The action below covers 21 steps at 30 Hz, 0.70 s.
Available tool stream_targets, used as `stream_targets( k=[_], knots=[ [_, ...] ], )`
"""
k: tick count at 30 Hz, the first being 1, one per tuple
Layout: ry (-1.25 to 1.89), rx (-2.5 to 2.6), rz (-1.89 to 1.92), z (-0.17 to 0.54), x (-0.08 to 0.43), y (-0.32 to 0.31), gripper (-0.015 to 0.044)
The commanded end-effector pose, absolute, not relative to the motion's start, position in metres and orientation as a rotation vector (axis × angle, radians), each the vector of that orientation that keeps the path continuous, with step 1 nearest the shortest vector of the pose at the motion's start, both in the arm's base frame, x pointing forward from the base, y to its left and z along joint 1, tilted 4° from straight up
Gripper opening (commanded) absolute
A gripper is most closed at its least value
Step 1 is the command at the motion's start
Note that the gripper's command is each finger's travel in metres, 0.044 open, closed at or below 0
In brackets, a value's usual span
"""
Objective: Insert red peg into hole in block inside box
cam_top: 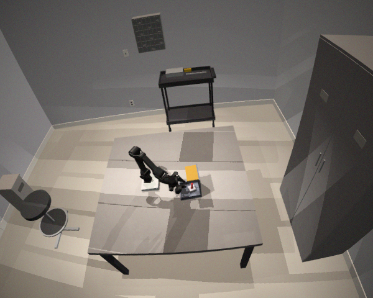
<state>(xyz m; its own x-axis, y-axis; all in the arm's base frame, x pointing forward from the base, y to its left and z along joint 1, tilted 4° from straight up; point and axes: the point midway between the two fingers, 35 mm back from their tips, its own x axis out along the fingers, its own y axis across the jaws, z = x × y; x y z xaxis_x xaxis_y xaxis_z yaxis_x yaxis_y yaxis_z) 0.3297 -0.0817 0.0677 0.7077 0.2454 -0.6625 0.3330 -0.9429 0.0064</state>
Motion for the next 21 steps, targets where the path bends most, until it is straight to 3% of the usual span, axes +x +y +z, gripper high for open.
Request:
stream_targets(
  k=[1,6,21],
  knots=[
    [0.480,2.780,-1.045,0.075,0.321,-0.085,0.0325],
    [0.480,2.777,-1.049,0.089,0.306,-0.090,0.0440],
    [0.480,2.780,-1.048,0.121,0.267,-0.096,0.0440]
  ],
)
